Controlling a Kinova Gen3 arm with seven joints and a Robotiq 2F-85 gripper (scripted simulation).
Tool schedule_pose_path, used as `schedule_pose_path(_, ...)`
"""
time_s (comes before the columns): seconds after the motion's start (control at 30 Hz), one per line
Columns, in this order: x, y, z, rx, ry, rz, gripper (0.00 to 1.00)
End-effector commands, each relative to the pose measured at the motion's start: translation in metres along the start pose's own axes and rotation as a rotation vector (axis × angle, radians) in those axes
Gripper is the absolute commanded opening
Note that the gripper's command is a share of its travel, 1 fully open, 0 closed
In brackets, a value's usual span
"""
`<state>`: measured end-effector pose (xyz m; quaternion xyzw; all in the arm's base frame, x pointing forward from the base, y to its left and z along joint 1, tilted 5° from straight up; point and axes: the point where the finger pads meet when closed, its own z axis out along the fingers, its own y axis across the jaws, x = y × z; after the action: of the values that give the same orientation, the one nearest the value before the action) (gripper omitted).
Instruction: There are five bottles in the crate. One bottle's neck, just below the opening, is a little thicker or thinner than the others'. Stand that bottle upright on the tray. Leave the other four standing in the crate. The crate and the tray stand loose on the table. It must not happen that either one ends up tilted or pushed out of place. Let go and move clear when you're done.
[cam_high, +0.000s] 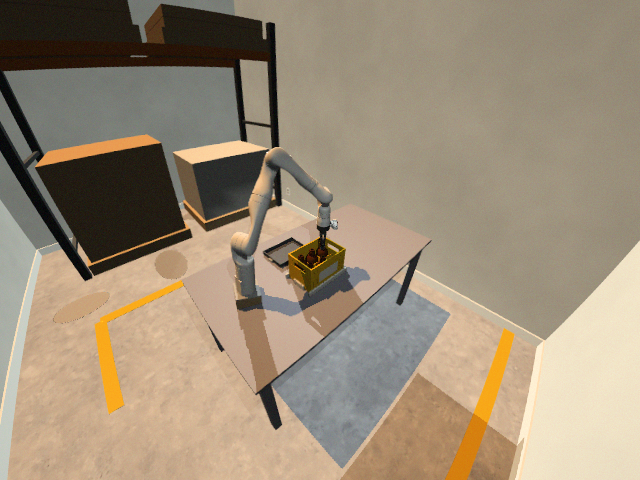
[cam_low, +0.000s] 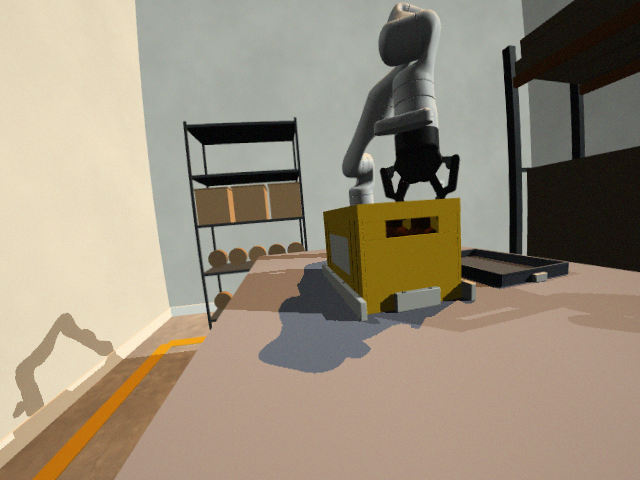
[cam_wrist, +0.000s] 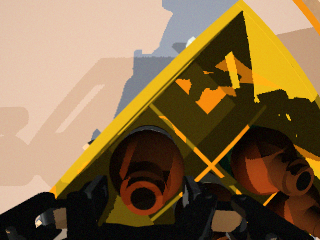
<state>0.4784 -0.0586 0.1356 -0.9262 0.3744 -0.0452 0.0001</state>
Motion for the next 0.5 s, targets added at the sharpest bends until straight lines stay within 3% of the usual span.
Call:
schedule_pose_path(0.0, 0.0, 0.0, -0.001, 0.001, 0.001, 0.0, 0.64)
schedule_pose_path(0.47, 0.0, 0.0, -0.02, 0.001, 0.001, 0.0, 0.64)
